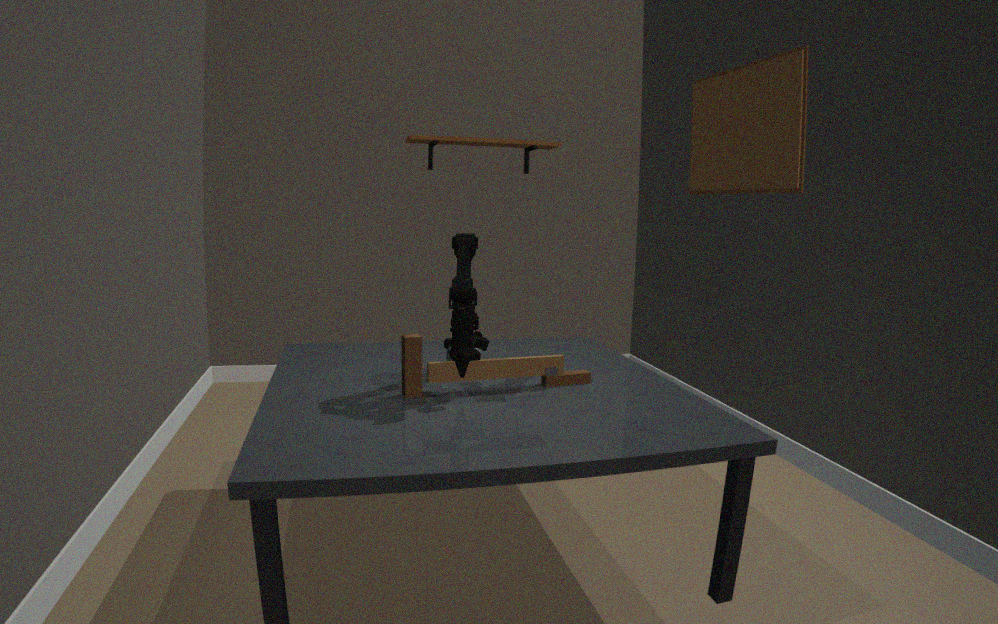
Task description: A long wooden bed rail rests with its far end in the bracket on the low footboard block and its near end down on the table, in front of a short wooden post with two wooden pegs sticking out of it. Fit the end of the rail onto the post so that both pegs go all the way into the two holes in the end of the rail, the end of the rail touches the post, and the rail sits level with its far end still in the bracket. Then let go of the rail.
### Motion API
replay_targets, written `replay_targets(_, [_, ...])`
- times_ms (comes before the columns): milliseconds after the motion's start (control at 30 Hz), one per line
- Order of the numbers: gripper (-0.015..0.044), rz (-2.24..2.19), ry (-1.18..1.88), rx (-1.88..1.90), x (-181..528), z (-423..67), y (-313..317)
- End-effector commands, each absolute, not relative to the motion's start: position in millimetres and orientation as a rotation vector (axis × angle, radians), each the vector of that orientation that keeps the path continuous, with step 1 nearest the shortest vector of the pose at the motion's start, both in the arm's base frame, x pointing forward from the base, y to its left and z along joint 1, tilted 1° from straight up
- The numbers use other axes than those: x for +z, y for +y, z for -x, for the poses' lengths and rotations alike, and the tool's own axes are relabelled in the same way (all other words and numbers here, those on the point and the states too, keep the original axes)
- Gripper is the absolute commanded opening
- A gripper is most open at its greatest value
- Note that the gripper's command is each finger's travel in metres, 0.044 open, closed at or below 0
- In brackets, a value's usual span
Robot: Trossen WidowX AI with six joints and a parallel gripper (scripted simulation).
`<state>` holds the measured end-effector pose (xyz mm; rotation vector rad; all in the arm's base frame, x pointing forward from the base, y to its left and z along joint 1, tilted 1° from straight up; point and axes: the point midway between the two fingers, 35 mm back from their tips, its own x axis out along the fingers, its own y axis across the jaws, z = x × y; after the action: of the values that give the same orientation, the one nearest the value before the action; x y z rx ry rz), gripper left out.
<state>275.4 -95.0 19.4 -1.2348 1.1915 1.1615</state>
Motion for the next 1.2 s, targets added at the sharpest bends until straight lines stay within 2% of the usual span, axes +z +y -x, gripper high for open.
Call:
replay_targets(0, [0.0000, 1.242, 1.188, 1.157, 21, -277, -98])
replay_targets(1167, [0.0000, 1.243, 1.189, 1.157, 21, -277, -109])
